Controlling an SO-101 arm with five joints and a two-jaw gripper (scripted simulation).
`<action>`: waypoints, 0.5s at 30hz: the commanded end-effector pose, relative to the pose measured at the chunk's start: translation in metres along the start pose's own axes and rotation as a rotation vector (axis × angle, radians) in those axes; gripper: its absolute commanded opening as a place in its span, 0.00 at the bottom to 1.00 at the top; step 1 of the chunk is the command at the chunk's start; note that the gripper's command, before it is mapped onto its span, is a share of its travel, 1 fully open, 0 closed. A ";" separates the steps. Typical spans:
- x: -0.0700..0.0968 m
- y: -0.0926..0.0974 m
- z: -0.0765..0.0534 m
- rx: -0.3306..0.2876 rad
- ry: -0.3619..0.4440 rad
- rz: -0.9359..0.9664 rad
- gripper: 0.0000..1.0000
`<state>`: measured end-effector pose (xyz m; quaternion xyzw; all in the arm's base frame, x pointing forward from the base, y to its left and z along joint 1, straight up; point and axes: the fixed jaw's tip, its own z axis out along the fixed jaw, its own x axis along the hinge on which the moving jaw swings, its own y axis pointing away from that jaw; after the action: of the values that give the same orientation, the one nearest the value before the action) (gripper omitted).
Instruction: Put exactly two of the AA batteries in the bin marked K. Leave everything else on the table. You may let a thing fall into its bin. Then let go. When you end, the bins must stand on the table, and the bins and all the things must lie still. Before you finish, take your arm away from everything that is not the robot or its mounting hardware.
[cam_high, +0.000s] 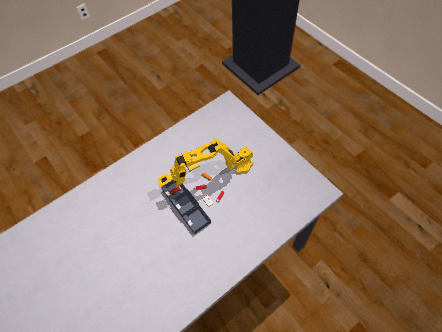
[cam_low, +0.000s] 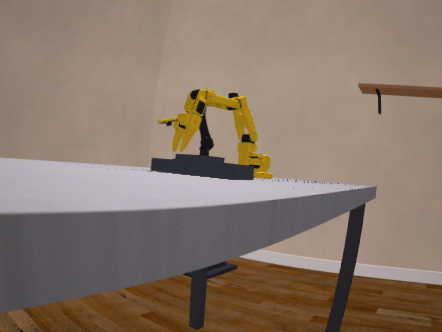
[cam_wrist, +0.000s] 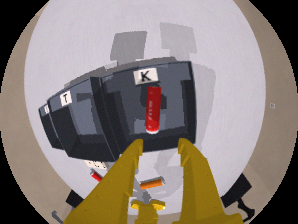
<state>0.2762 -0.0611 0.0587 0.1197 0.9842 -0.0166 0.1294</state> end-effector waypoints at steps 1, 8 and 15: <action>-0.012 0.002 -0.028 -0.002 -0.090 -0.016 0.16; -0.012 0.002 -0.031 -0.002 -0.090 -0.016 0.16; -0.012 0.002 -0.031 -0.002 -0.090 -0.016 0.16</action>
<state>0.2738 -0.0605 0.0695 0.1197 0.9842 -0.0166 0.1298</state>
